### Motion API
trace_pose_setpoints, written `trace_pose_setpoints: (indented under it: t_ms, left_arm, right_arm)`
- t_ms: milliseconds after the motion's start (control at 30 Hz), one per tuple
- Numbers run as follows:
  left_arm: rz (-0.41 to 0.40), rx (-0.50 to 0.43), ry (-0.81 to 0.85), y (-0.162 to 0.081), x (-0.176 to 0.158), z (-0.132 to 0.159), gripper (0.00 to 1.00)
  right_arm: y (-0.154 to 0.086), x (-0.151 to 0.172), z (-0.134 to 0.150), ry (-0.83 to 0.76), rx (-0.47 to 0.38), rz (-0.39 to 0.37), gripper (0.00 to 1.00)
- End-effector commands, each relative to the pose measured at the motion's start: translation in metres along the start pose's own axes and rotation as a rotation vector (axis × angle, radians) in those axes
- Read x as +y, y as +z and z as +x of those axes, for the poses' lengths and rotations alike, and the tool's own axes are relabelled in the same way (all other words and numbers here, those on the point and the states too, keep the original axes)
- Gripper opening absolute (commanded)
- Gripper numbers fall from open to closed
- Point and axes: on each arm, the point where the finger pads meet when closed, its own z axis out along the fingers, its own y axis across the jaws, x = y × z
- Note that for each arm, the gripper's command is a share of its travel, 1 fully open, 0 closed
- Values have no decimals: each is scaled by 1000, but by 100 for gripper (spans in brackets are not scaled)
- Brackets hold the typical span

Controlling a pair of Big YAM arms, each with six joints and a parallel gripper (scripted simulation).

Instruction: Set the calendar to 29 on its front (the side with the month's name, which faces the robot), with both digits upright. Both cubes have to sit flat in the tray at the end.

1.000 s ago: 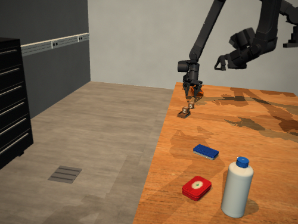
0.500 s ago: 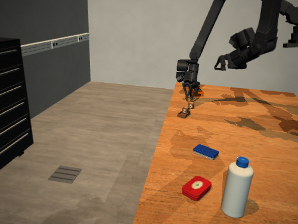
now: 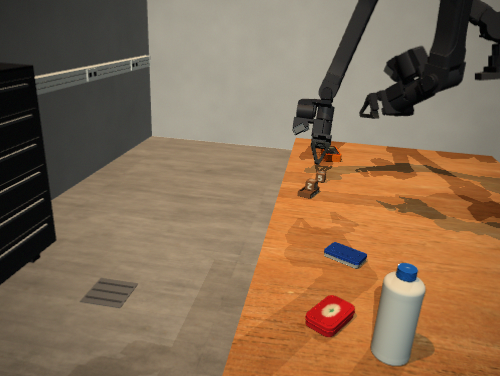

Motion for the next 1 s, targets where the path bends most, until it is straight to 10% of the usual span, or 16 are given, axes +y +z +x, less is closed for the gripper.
trace_pose_setpoints:
  t_ms: [0, 700, 967]
  left_arm:
    - [-1, -16, 0, 2, 1, -9, 100]
    - [-1, -16, 0, 2, 1, -9, 100]
    - [-1, -16, 0, 2, 1, -9, 100]
  right_arm:
    - [-16, 14, -22, -268, -42, 8, 55]
    - [-15, 16, -12, -1008, 48, 125, 55]
    - [14, 16, 10, -1365, 233, 217, 55]
